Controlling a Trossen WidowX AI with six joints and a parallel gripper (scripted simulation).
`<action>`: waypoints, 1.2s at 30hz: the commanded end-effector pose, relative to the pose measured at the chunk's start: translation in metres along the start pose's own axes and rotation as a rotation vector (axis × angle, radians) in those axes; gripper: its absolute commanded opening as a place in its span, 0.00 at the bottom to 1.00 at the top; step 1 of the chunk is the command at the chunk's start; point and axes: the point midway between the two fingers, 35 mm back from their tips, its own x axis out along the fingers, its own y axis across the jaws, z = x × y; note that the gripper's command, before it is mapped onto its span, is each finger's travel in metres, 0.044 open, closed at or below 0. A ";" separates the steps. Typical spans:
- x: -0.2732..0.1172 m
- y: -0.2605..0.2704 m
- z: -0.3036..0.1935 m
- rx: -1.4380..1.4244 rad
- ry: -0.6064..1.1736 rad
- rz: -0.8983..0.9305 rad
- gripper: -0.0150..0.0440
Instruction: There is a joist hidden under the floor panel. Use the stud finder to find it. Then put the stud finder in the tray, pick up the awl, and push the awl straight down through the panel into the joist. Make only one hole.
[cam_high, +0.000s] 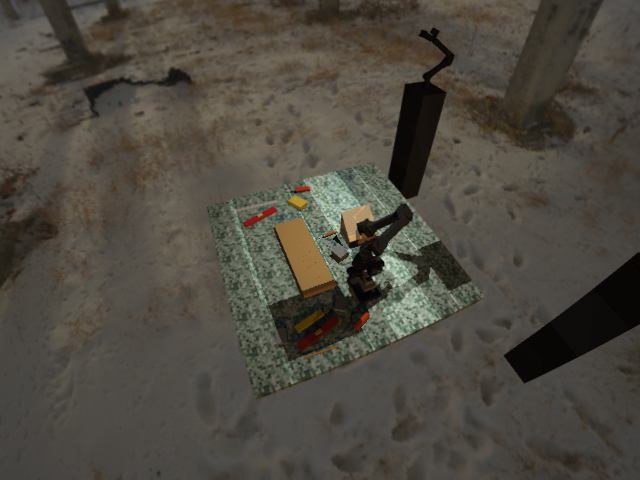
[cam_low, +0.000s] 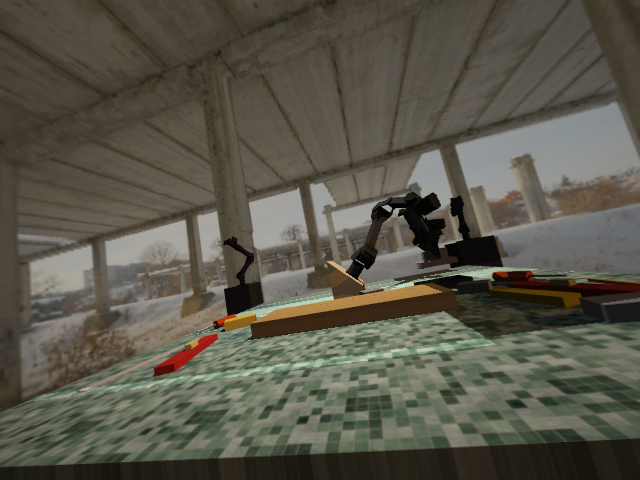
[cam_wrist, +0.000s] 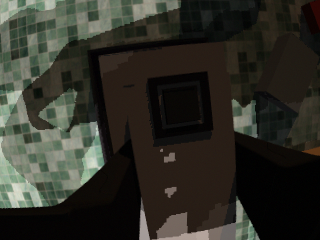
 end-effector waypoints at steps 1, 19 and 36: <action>0.006 0.000 -0.003 0.006 0.003 0.000 0.25; 0.030 0.000 -0.009 0.006 0.000 -0.001 0.25; 0.051 0.003 -0.013 0.009 -0.011 -0.003 0.25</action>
